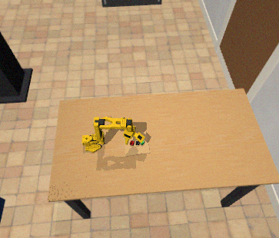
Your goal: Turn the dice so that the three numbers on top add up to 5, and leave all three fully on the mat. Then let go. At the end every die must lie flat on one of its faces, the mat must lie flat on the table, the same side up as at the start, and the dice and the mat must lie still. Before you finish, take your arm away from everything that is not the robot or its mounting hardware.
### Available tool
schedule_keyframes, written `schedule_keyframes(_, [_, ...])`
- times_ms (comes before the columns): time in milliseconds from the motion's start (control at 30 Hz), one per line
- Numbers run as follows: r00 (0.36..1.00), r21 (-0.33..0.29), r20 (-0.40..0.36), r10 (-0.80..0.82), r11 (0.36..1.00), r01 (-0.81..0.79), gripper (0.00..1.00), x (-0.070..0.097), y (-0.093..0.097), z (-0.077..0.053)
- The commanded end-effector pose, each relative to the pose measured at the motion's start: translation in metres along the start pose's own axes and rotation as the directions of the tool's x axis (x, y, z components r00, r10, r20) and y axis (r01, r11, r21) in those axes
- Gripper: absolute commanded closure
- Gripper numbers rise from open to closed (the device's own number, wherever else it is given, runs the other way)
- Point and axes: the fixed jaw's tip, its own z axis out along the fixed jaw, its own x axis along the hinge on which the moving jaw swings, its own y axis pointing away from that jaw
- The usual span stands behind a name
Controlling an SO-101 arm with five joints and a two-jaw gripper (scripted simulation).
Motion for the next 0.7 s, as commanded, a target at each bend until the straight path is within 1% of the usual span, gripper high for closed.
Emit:
schedule_keyframes(0, [0.997, -0.035, 0.069, -0.017, 0.999, 0.02, 0.71, -0.006, 0.001, -0.015])
schedule_keyframes(100, [0.994, -0.039, 0.087, -0.064, 0.997, 0.068, 0.71, -0.003, 0.0, -0.02])
schedule_keyframes(200, [0.983, -0.043, 0.118, -0.139, 0.989, 0.145, 0.71, 0.003, -0.002, -0.028])
schedule_keyframes(333, [0.95, -0.038, 0.171, -0.263, 0.961, 0.273, 0.71, 0.012, -0.005, -0.04])
schedule_keyframes(400, [0.95, -0.038, 0.171, -0.263, 0.961, 0.273, 0.71, 0.012, -0.005, -0.04])
schedule_keyframes(533, [0.897, -0.021, 0.224, -0.381, 0.918, 0.396, 0.71, 0.022, -0.009, -0.05])
schedule_keyframes(667, [0.847, 0.0, 0.261, -0.463, 0.877, 0.48, 0.71, 0.03, -0.012, -0.056])
